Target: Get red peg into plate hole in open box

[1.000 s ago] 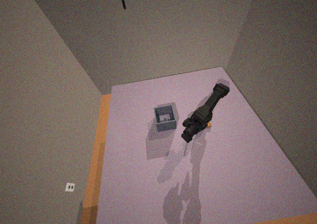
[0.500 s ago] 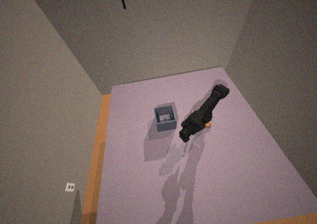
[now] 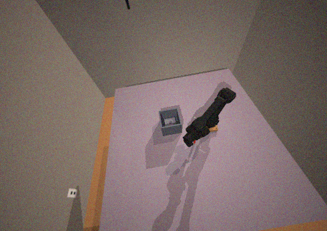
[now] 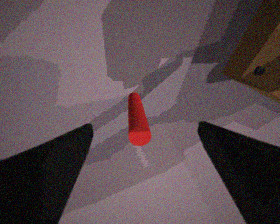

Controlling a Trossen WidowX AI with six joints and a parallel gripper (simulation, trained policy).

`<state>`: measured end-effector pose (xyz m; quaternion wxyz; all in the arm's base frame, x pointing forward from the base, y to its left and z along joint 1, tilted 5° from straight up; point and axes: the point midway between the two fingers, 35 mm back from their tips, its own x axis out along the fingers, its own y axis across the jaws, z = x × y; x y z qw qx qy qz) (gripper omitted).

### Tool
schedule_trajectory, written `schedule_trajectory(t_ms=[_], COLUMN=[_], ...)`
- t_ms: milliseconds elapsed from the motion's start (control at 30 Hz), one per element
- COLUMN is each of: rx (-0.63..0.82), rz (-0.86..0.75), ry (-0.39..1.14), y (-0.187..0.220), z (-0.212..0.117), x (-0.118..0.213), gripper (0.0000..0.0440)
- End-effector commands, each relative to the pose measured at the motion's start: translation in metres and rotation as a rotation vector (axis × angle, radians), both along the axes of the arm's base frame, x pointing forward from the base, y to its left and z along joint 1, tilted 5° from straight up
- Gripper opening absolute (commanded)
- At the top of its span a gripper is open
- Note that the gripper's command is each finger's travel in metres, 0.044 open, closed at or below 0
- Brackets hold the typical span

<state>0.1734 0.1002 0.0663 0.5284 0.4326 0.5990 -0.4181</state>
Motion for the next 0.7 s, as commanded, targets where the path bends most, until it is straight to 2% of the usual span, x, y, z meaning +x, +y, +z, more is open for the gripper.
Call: schedule_trajectory(t_ms=[0,67,133,567,633,667], rx=[-0.011,-0.014,-0.015,-0.001,0.003,0.005], rz=[-0.016,-0.02,-0.021,0.008,0.018,0.023], ry=[0.005,0.004,-0.001,-0.033,-0.037,-0.037], y=[-0.003,-0.004,-0.004,-0.002,-0.001,-0.001], z=[-0.011,-0.014,-0.017,-0.024,-0.023,-0.023], x=[-0.001,-0.001,0.0,0.016,0.017,0.018], gripper=[0.0414,0.0398,0.0363,0.0047,0.0005,0.0])
